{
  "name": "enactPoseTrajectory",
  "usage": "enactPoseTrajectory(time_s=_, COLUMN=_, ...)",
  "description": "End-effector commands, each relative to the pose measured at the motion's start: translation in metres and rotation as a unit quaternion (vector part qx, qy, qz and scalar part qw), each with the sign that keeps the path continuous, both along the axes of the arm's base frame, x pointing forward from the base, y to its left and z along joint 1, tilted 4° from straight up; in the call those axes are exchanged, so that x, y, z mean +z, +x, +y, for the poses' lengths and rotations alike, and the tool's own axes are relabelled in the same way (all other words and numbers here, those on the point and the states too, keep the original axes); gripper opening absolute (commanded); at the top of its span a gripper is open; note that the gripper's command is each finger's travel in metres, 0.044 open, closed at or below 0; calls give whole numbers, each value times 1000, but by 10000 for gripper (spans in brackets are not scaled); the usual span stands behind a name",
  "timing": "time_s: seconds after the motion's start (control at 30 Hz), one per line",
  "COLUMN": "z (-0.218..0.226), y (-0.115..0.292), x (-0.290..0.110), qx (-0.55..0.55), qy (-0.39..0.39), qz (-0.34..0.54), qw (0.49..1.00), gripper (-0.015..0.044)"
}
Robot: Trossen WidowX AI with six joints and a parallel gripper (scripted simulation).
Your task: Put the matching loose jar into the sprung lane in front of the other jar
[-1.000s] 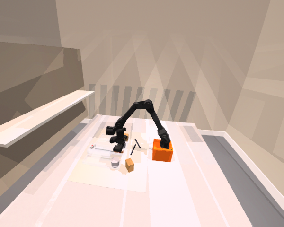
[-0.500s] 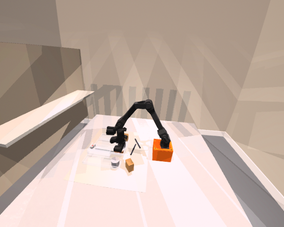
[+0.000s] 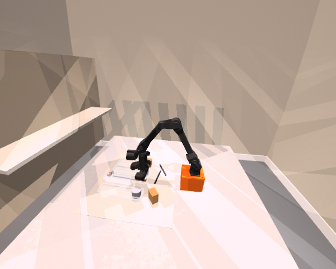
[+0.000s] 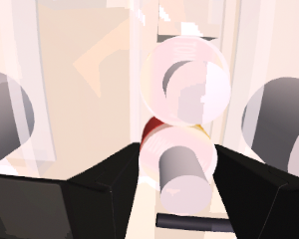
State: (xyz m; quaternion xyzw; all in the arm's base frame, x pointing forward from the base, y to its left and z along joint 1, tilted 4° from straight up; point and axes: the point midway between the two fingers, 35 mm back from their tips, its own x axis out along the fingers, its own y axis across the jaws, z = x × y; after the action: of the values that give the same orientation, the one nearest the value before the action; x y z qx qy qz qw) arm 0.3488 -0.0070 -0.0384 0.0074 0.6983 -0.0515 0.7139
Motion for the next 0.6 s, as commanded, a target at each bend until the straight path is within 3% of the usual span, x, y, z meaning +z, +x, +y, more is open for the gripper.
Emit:
enactPoseTrajectory(time_s=0.0, z=0, y=2, x=1, qx=2, qy=-2, qz=-6, qw=1000, gripper=0)
enactPoseTrajectory(time_s=0.57, z=0, y=-4, x=0, qx=2, qy=-2, qz=-6, qw=1000, gripper=0)
